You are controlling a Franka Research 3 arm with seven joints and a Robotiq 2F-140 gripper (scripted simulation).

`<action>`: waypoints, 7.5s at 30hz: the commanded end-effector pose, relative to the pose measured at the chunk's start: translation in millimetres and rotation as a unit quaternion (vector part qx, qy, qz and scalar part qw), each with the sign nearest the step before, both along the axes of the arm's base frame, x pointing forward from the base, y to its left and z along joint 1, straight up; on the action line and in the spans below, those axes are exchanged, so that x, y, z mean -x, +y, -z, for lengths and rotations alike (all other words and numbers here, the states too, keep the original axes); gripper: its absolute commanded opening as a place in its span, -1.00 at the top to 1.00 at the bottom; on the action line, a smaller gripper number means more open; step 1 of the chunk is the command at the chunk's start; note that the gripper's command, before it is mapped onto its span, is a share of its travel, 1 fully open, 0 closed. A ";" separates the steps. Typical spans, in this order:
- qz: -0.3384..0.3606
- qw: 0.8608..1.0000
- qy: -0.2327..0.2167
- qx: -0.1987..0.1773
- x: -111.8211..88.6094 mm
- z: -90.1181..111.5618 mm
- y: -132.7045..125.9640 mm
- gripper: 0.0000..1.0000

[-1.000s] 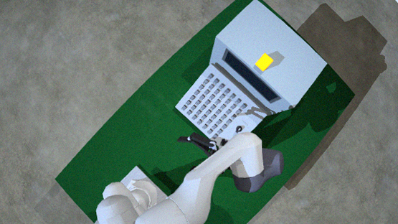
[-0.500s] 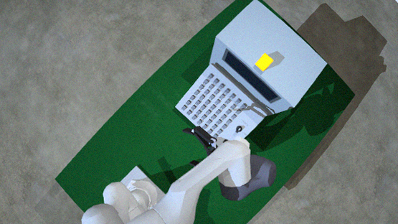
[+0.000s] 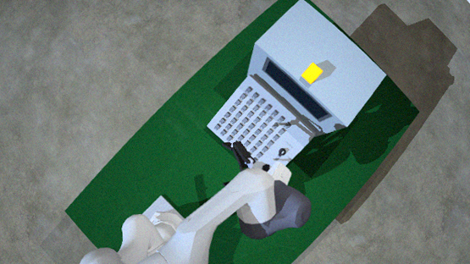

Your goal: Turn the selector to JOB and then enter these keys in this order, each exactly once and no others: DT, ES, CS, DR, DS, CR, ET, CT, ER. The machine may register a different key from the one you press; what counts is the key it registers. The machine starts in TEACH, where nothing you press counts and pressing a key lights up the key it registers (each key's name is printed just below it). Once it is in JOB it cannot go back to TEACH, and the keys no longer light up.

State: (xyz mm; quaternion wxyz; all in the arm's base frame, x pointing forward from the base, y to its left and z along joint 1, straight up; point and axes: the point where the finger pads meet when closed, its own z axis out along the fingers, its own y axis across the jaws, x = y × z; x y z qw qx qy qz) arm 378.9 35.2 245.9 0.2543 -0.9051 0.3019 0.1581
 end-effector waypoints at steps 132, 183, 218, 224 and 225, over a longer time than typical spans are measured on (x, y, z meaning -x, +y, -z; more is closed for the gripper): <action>0.451 0.863 -0.141 0.176 -153.1 104.6 42.8 0.80; 0.451 0.863 -0.141 0.176 -158.5 114.9 43.2 0.80; 0.451 0.863 -0.141 0.176 -160.3 118.4 43.4 0.80; 0.451 0.863 -0.141 0.176 -160.3 118.4 43.4 0.80; 0.451 0.863 -0.141 0.176 -160.3 118.4 43.4 0.80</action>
